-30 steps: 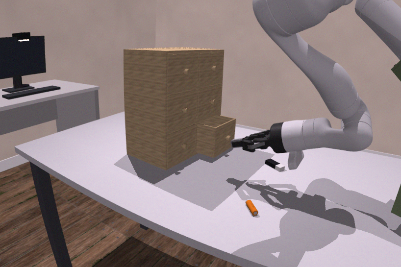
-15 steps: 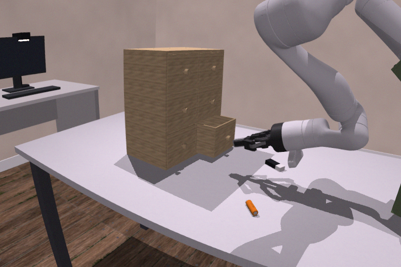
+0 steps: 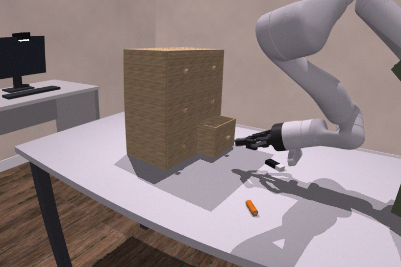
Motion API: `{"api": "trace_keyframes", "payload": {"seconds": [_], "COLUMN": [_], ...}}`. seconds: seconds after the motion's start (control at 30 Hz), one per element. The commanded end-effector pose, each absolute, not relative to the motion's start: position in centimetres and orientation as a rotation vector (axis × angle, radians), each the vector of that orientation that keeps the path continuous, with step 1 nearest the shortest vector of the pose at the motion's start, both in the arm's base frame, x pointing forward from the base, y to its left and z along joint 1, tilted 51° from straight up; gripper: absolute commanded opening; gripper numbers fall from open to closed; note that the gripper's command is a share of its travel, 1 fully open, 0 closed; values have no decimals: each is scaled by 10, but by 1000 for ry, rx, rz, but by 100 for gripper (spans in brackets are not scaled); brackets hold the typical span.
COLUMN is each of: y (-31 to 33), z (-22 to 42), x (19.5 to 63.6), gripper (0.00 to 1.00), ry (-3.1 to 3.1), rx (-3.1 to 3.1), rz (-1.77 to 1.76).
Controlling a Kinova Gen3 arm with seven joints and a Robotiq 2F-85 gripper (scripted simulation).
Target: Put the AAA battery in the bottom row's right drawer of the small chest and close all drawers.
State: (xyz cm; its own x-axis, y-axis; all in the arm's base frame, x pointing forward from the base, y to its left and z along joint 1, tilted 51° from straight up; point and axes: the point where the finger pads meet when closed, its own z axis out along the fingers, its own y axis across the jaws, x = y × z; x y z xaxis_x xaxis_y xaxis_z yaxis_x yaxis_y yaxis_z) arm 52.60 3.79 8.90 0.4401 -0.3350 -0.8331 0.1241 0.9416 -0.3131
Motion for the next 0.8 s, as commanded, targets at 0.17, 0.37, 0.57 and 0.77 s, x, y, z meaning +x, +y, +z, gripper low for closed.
{"api": "trace_keyframes", "payload": {"seconds": [0.17,0.37,0.57,0.77], "y": [21,11,5,-6], "z": [92,95,97,101], "x": [529,532,534,537], "gripper": [0,0,0,0], "ry": [1082,1082,1082,1082], "rx": [-218,-218,-218,-218], "rz": [-298,-298,-298,-298]}}
